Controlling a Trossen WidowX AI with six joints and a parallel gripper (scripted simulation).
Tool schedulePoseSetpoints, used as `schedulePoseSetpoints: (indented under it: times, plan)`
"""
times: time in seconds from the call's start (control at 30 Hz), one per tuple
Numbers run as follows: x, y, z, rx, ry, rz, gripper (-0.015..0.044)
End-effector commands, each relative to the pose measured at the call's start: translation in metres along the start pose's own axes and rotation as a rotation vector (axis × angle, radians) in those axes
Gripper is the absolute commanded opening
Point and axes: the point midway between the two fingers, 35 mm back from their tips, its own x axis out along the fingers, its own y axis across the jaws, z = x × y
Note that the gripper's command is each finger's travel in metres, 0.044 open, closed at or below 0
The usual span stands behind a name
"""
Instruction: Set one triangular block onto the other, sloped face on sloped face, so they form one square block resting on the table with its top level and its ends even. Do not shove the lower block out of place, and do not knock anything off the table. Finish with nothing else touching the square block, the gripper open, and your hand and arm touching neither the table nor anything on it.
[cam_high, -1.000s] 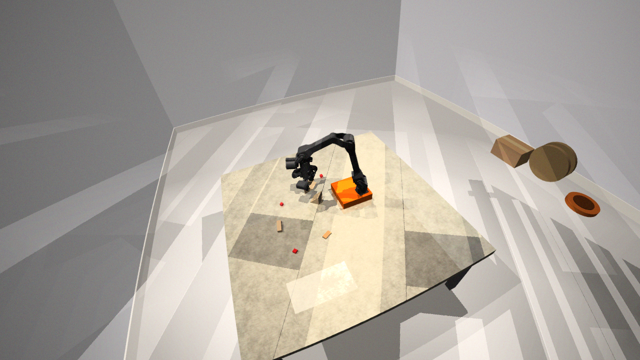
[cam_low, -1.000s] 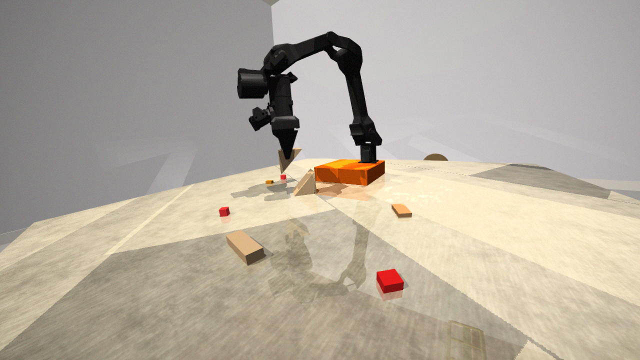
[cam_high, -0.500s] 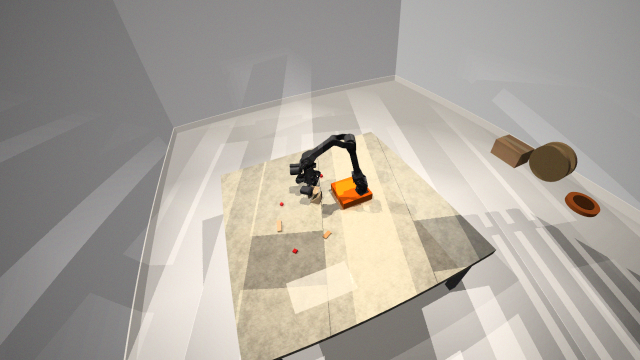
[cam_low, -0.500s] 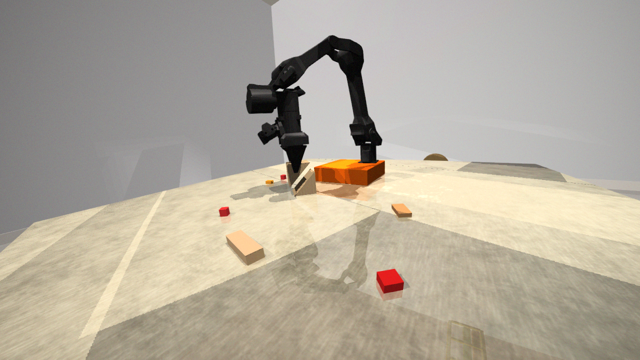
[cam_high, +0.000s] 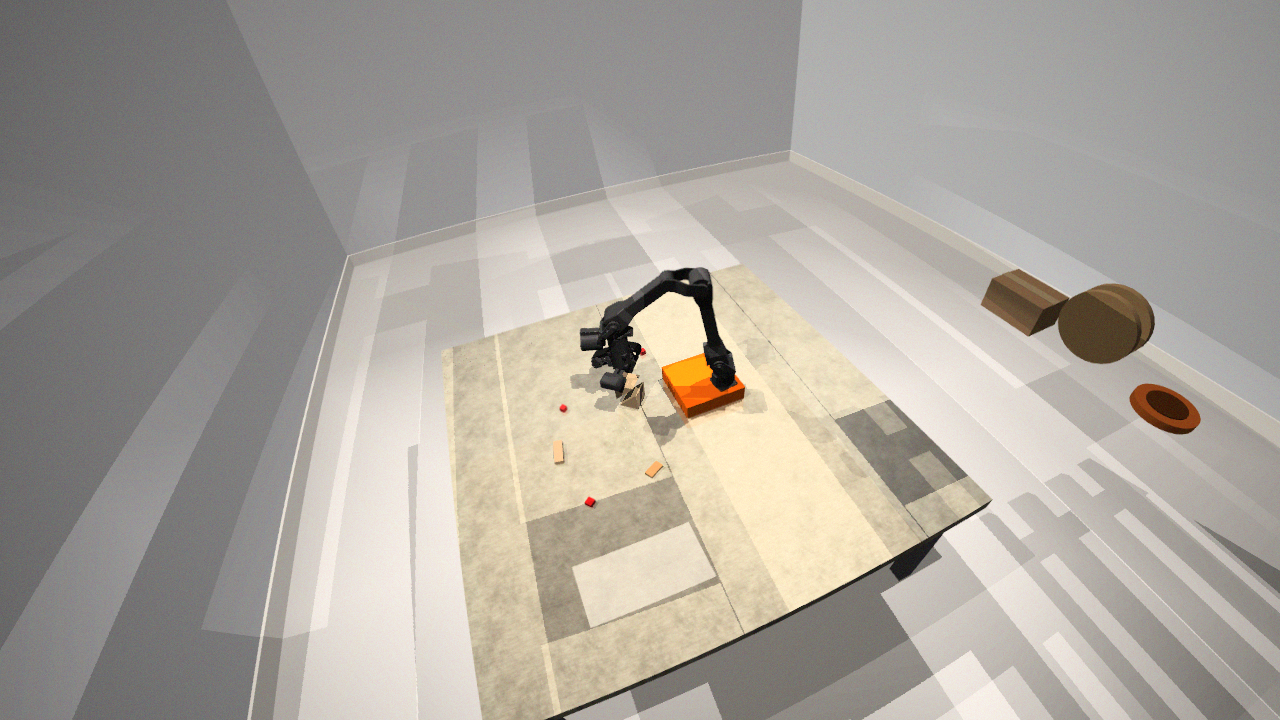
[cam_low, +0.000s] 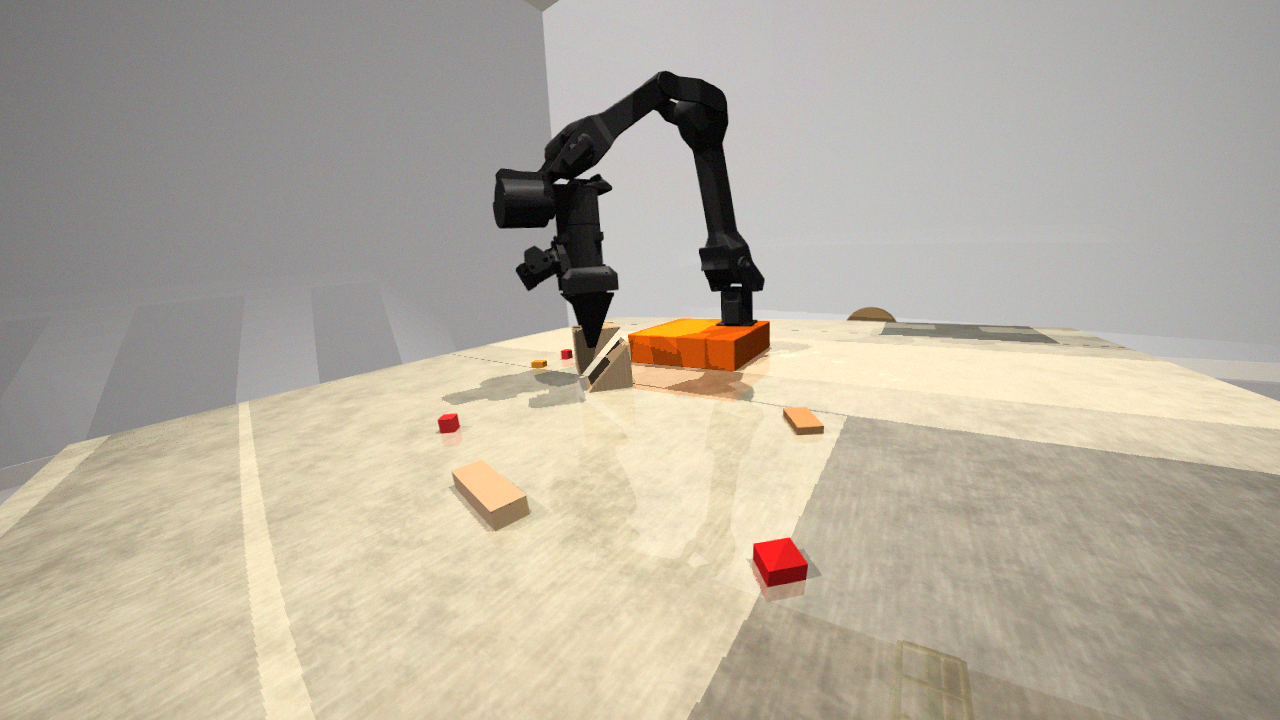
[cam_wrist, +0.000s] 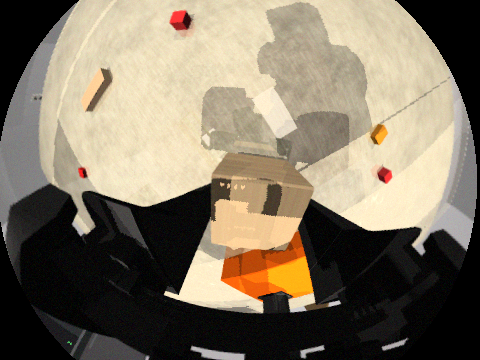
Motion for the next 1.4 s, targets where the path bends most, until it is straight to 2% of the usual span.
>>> schedulePoseSetpoints:
  times: [0.0,1.37]
  plan:
    - [0.0,0.001,0.0,0.004,-0.002,0.007,0.0]
    - [0.015,0.002,-0.005,0.008,-0.003,0.01,0.0]
